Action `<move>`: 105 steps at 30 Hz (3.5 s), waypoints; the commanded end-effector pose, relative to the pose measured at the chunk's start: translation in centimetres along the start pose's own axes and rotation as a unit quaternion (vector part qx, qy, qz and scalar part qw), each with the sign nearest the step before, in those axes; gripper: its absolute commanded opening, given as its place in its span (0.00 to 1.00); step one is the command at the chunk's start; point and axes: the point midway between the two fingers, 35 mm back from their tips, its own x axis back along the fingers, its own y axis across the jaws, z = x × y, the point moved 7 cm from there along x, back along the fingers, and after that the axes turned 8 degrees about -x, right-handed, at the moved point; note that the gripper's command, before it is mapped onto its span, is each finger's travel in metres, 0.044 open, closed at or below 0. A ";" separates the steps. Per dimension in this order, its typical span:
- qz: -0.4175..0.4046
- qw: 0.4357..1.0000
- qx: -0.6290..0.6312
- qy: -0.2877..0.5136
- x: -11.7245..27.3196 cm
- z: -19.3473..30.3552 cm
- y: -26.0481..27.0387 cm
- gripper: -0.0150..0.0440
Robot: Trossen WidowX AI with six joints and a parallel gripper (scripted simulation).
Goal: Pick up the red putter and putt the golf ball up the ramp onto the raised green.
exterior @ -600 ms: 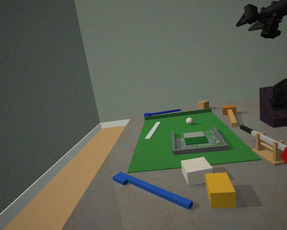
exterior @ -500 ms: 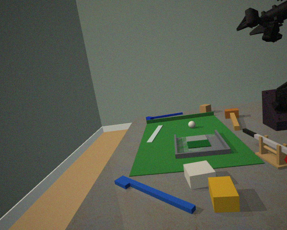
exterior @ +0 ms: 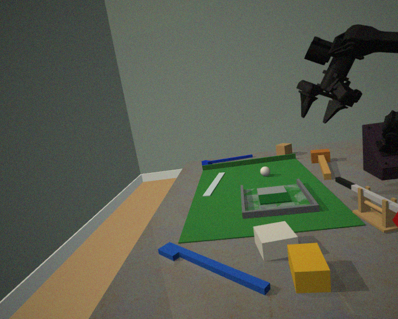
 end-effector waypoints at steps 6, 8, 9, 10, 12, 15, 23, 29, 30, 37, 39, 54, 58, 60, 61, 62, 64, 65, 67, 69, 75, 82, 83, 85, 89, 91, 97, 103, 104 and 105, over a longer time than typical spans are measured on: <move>-0.182 0.949 -0.124 -0.224 -10.3 -6.3 3.4 1.00; -0.213 0.935 -0.144 -0.245 -11.5 -7.3 4.2 1.00; -0.217 0.933 -0.147 -0.248 -11.6 -7.4 4.4 1.00; -0.217 0.933 -0.147 -0.248 -11.6 -7.4 4.4 1.00; -0.217 0.933 -0.147 -0.248 -11.6 -7.4 4.4 1.00; -0.217 0.933 -0.147 -0.248 -11.5 -7.4 4.5 1.00; -0.216 0.933 -0.146 -0.248 -13.3 -8.0 5.3 1.00; -0.216 0.933 -0.146 -0.248 -14.0 -8.2 5.6 1.00; -0.216 0.933 -0.146 -0.248 -14.3 -8.3 5.8 1.00; -0.216 0.933 -0.146 -0.248 -15.6 -8.8 6.4 1.00; -0.216 0.933 -0.146 -0.248 -15.7 -8.8 6.4 1.00; -0.216 0.933 -0.147 -0.249 -17.6 -9.5 7.3 1.00; -0.213 0.934 -0.143 -0.250 -17.4 -9.4 7.0 0.91; -0.213 0.934 -0.143 -0.250 -17.4 -9.4 7.0 0.82; -0.213 0.934 -0.143 -0.250 -17.4 -9.4 7.0 0.78; -0.213 0.934 -0.143 -0.250 -17.4 -9.4 7.0 0.73; -0.213 0.934 -0.143 -0.250 -17.4 -9.4 7.0 0.64; -0.213 0.934 -0.143 -0.250 -17.4 -9.4 7.0 0.60; -0.213 0.934 -0.143 -0.250 -17.4 -9.4 7.0 0.51; -0.213 0.934 -0.143 -0.250 -17.4 -9.4 7.0 0.42; -0.213 0.934 -0.143 -0.250 -17.4 -9.4 7.0 0.29; -0.213 0.935 -0.142 -0.246 -16.6 -9.0 6.5 0.25; -0.213 0.935 -0.142 -0.245 -16.3 -8.8 6.3 0.25; -0.214 0.936 -0.142 -0.243 -15.6 -8.5 5.9 0.25; -0.214 0.936 -0.142 -0.240 -14.1 -7.9 5.1 0.25; -0.215 0.936 -0.142 -0.240 -13.3 -7.6 4.8 0.25; -0.215 0.935 -0.143 -0.242 -10.8 -6.9 3.8 0.25; -0.215 0.934 -0.144 -0.247 -8.7 -6.5 3.2 0.25; -0.216 0.934 -0.148 -0.243 -9.5 -6.5 3.5 0.25; -0.217 0.934 -0.155 -0.239 -9.6 -6.3 3.4 0.25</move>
